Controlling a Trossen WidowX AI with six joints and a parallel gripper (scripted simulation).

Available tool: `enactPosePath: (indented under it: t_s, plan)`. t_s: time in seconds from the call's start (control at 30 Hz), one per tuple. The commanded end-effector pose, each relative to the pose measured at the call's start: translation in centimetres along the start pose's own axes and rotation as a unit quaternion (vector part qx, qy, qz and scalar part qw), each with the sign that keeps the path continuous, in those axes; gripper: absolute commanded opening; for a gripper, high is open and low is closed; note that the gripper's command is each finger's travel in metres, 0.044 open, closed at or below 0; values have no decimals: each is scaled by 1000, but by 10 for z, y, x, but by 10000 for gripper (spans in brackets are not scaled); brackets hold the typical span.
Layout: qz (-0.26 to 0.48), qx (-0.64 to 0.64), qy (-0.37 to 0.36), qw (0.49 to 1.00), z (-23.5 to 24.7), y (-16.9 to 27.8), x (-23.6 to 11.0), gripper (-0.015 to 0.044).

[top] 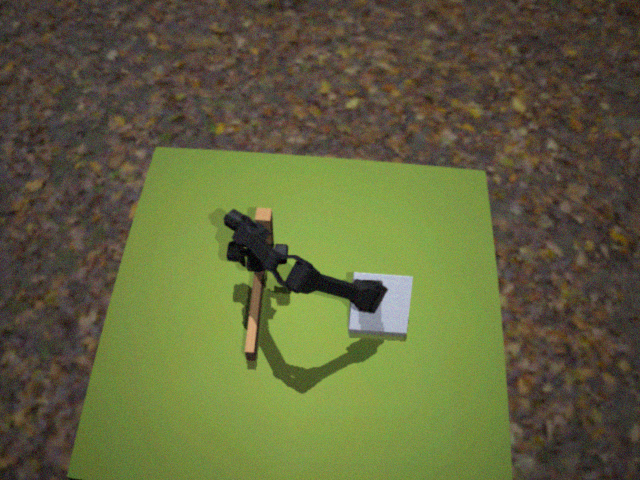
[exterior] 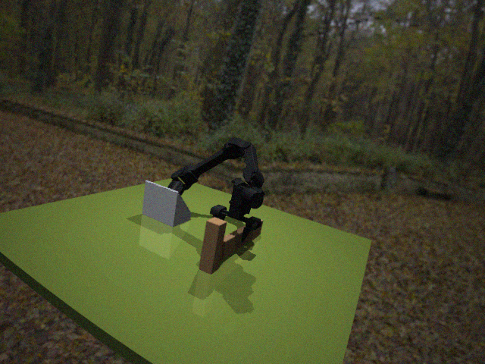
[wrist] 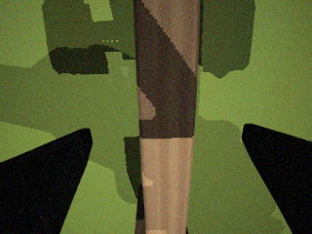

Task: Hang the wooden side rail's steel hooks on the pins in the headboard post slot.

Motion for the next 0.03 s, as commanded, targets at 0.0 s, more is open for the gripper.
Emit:
enactPosePath:
  t_s: [0.0]
  plan:
    - [0, -1, 0, 1000, 0, 0, 0, 440]
Point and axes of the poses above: the point midway between the two fingers, 35 mm back from their tips, its own x axis out along the fingers, its own z axis across the jaws, y = z × x, the point moved 6 cm from there along -x, back along the fingers, and after that the axes turned 1 degree about x, right-handed, at the moved point
